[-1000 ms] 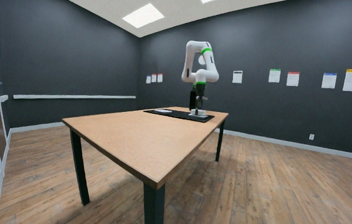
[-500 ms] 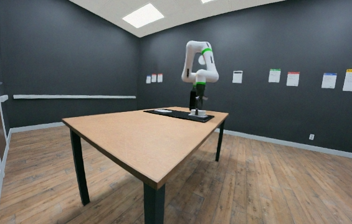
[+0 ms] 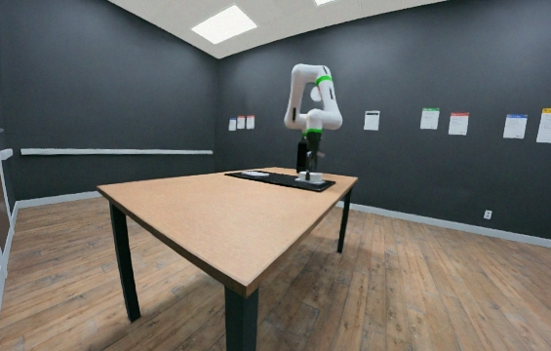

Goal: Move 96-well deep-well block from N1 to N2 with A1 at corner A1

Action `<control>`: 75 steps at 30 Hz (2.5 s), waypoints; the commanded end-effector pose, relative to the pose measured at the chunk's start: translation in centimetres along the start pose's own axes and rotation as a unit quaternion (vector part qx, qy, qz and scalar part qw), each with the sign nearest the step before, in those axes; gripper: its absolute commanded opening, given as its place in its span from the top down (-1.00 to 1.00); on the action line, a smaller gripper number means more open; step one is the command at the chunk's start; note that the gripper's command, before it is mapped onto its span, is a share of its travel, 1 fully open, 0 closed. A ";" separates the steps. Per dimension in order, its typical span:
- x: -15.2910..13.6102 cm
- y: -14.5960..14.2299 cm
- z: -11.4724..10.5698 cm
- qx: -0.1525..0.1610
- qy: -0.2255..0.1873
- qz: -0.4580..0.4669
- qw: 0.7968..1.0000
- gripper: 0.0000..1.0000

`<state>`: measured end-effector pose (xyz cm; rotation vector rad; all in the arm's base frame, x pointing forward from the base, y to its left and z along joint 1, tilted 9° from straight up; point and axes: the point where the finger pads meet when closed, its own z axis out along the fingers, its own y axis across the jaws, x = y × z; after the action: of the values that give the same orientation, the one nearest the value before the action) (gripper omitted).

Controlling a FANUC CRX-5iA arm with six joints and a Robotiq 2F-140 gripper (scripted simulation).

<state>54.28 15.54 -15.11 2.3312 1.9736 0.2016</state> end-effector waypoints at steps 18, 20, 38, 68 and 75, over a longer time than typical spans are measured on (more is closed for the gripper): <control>0.0 0.1 0.0 -0.001 0.000 0.000 1.000 -1.00; 0.0 0.1 0.0 -0.001 0.000 0.000 1.000 -1.00; 0.0 0.1 -3.2 -0.001 0.000 0.000 1.000 -1.00; 0.0 0.1 -7.8 -0.001 0.000 0.000 1.000 -1.00; 0.0 0.1 -7.8 -0.001 0.000 0.000 1.000 -1.00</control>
<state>53.10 15.35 -7.48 2.3312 1.9736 0.2015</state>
